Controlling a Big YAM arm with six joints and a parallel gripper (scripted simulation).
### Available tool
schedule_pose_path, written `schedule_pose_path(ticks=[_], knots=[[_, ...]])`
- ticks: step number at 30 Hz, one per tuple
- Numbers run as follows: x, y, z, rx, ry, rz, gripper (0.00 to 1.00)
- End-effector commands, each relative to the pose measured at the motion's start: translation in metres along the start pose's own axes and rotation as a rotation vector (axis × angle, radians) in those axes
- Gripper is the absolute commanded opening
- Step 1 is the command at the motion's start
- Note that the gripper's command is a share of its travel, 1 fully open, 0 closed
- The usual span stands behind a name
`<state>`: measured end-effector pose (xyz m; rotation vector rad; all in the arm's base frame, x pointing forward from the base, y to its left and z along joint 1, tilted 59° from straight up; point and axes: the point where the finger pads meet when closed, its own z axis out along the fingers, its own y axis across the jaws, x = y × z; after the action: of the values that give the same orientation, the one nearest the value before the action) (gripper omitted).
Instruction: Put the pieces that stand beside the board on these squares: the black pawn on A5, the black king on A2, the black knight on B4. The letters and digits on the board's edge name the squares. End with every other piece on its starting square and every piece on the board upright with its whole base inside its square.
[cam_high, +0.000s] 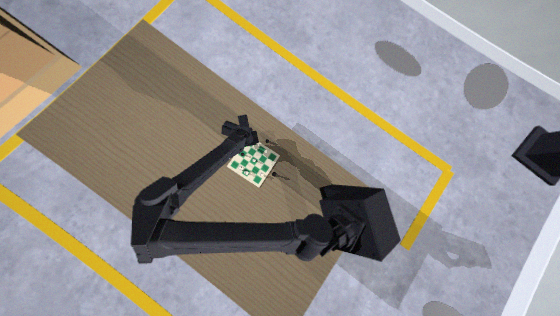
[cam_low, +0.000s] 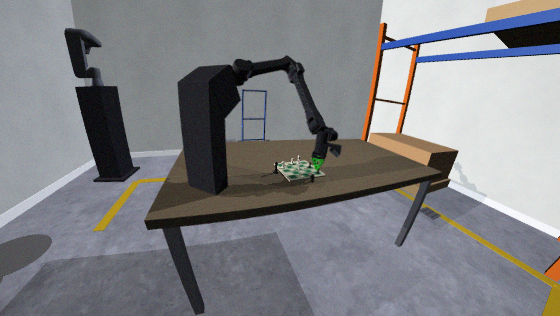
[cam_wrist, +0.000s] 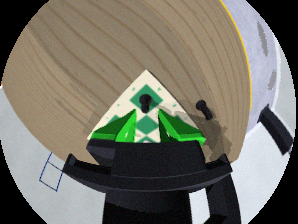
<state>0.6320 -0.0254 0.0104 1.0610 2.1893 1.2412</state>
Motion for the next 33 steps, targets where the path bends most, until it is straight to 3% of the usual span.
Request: schedule_pose_path(ticks=[1,10,12,13,16,20,21,33], knots=[[-0.014,0.004,-0.035,-0.005,-0.035,-0.005,0.32],[-0.013,0.004,-0.08,-0.006,-0.036,-0.007,0.32],[-0.013,0.004,-0.08,-0.006,-0.036,-0.007,0.32],[0.002,0.011,-0.07,-0.005,-0.005,-0.024,0.32],[-0.012,0.0,-0.088,0.0,-0.033,0.0,0.32],[-0.007,0.002,-0.084,0.001,-0.022,-0.006,0.32],[-0.005,0.003,-0.082,0.0,-0.018,-0.01,1.0],[-0.007,0.007,-0.082,-0.005,-0.021,-0.013,1.0]])
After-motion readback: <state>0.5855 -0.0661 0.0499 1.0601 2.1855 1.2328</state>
